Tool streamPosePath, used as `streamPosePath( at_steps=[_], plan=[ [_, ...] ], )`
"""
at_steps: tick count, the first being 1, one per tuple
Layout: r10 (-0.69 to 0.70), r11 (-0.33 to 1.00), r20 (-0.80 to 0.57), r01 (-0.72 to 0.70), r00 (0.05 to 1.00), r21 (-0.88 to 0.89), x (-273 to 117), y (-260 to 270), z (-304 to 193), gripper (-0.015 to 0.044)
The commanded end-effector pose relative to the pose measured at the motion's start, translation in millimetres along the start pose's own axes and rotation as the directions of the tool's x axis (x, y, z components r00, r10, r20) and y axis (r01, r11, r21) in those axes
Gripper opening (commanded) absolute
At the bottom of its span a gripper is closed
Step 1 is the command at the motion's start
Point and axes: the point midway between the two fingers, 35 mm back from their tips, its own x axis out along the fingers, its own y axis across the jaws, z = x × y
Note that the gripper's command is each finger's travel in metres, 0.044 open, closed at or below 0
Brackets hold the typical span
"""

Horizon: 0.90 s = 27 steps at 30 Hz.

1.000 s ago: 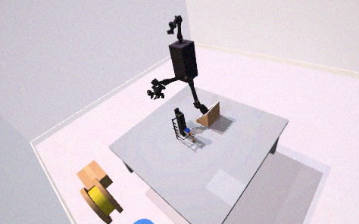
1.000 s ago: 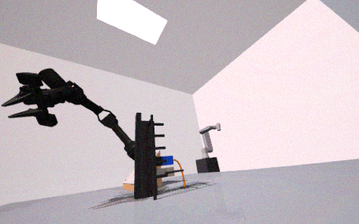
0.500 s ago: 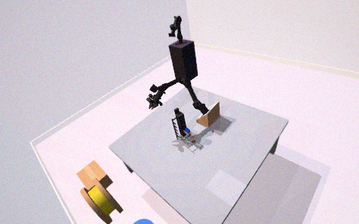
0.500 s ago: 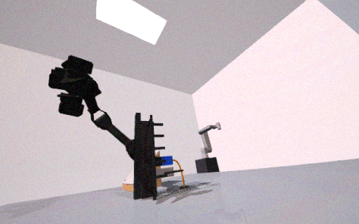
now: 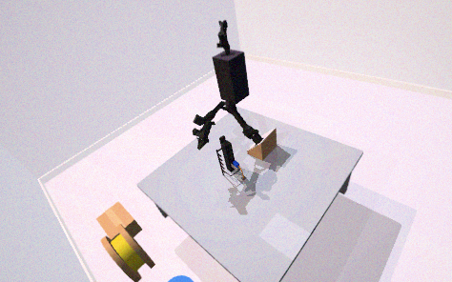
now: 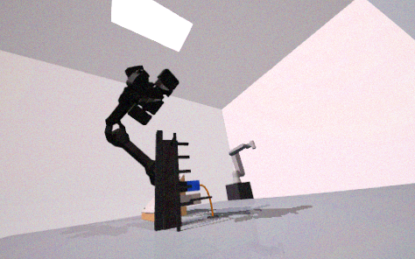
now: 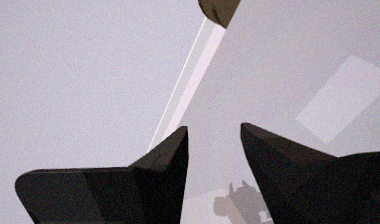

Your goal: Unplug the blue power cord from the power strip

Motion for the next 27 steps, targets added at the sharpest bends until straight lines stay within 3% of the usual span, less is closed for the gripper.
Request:
streamPosePath(
  at_steps=[1, 8, 15, 17, 21, 24, 27],
  plan=[
    [0.06, 0.984, -0.117, -0.079, 0.991, -0.161, 11.2, 36.7, -60.1, 0.016],
    [0.096, 0.91, -0.259, -0.19, 0.961, -0.368, 14.1, 68.9, -134.9, 0.016],
    [-0.061, 0.738, -0.351, -0.195, 0.934, -0.646, 23.8, 46.4, -183.2, 0.016],
    [-0.139, 0.621, -0.38, -0.218, 0.914, -0.753, 26.1, 33.5, -202.3, 0.016],
    [-0.37, 0.207, -0.417, -0.364, 0.83, -0.908, 27.0, -8.7, -248.7, 0.016],
    [-0.547, -0.095, -0.398, -0.528, 0.736, -0.844, 25.8, -47.5, -273.4, 0.016],
    [-0.676, -0.262, -0.361, -0.667, 0.642, -0.697, 24.5, -80.9, -285.9, 0.016]
  ],
)
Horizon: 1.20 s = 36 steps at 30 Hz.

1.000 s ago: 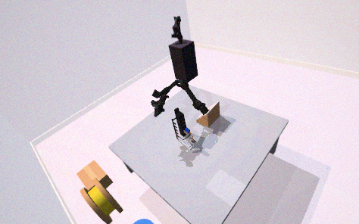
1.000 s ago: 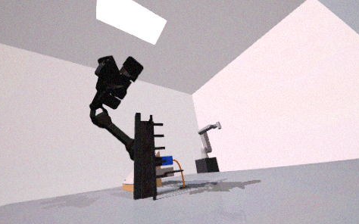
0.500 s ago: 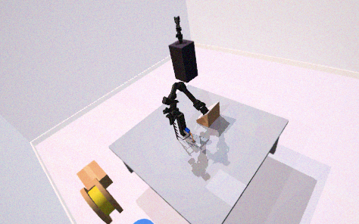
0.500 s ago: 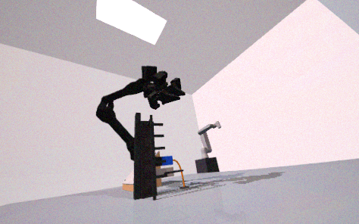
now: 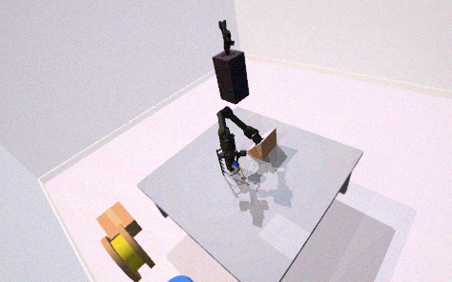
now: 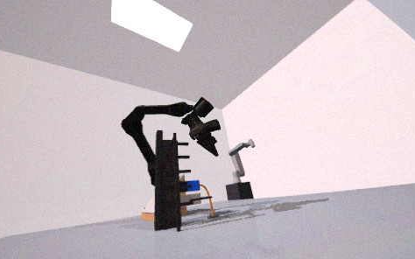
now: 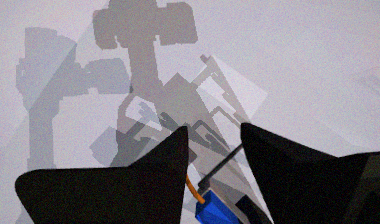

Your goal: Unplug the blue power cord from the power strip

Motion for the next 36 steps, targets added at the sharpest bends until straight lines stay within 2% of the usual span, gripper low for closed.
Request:
streamPosePath(
  at_steps=[1, 4, 36],
  plan=[
    [-0.021, 0.833, -0.342, -0.172, 0.94, -0.526, 38.9, 25.2, -62.4, 0.016],
    [-0.032, 0.75, -0.418, -0.255, 0.908, -0.611, 45.8, 28.2, -77.7, 0.016],
    [-0.033, 0.749, -0.419, -0.255, 0.908, -0.611, 37.2, 10.1, -94.7, 0.016]
  ],
)
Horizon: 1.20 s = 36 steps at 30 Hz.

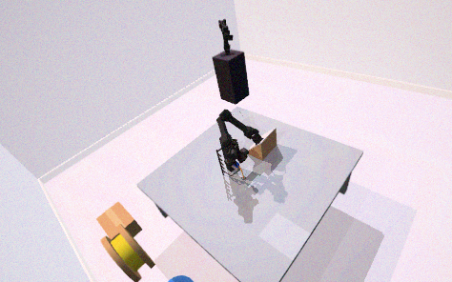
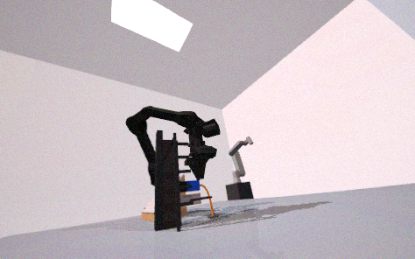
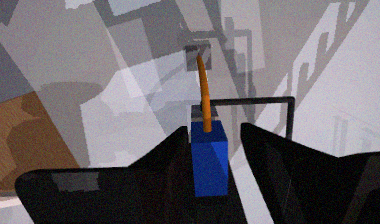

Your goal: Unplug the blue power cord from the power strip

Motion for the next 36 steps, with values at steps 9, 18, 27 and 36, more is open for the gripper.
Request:
streamPosePath(
  at_steps=[9, 18, 27, 36],
  plan=[
    [0.002, 1.0, -0.009, -0.002, 1.0, -0.009, 1.3, 2.7, -21.2, 0.016],
    [0.001, 1.0, -0.009, -0.002, 1.0, -0.008, 4.7, 2.7, -21.5, 0.016],
    [0.001, 1.0, -0.01, -0.001, 1.0, -0.008, 13.3, 2.7, -21.6, 0.016],
    [0.001, 1.0, -0.003, -0.001, 1.0, -0.001, 10.9, 1.3, -21.0, 0.0035]
  ],
)
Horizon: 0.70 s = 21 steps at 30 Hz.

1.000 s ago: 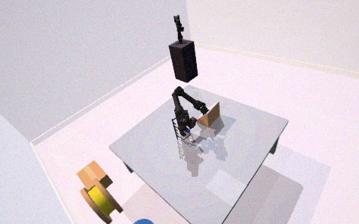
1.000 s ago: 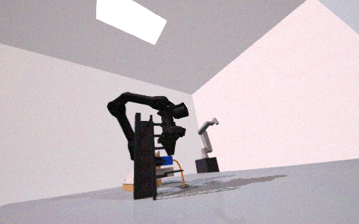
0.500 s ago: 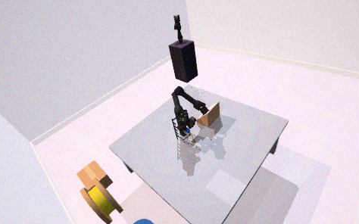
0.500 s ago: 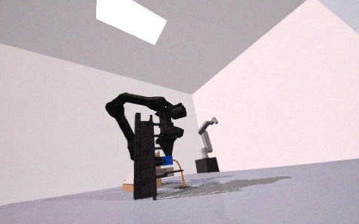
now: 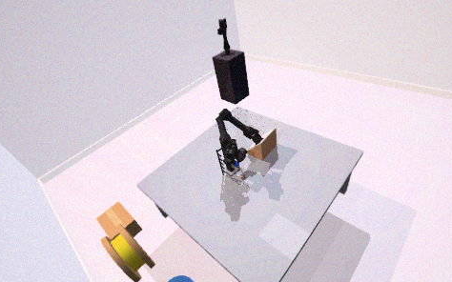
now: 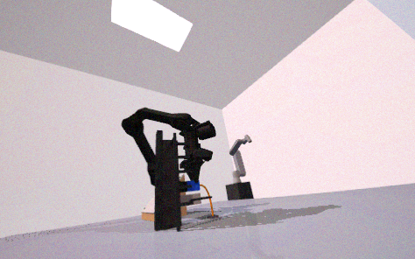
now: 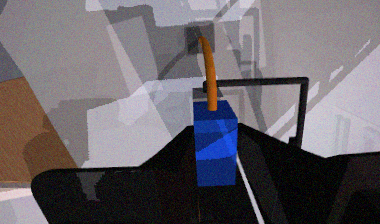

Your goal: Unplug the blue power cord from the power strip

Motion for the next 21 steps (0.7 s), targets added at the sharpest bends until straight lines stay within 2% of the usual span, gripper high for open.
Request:
streamPosePath(
  at_steps=[1, 6, 21],
  plan=[
    [-0.003, 1.0, -0.001, 0.003, 1.0, 0.003, -0.3, -0.7, -0.1, 0.0028],
    [-0.003, 1.0, -0.001, 0.003, 1.0, 0.003, -0.3, -0.7, 0.2, 0.0],
    [-0.003, 1.0, 0.001, 0.003, 1.0, 0.001, -1.3, -2.7, 21.0, 0.0]
  ],
)
